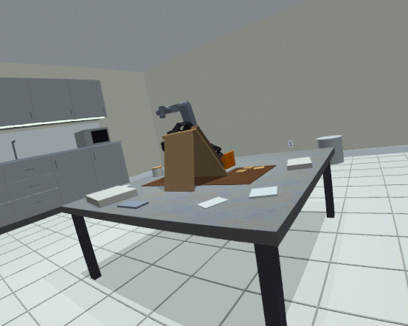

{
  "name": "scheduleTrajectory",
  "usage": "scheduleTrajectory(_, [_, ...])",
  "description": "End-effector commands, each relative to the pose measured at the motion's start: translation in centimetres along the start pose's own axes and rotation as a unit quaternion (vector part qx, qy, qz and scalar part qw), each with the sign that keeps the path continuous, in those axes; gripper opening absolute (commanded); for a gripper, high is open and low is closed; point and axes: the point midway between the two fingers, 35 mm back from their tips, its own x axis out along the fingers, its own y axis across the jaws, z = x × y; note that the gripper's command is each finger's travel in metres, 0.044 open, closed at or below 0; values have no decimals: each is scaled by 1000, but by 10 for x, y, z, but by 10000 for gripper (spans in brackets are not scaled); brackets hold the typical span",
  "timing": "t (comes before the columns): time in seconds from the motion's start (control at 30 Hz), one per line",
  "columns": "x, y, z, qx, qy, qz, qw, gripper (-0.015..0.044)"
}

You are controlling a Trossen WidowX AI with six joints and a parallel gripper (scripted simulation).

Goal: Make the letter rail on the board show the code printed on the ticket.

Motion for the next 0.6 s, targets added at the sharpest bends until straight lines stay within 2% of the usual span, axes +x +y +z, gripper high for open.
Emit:
scheduleTrajectory(0.0, [13,2,-1,-4,0,2,1000,340])
scheduleTrajectory(0.57, [17,2,0,-4,0,2,1000,340])
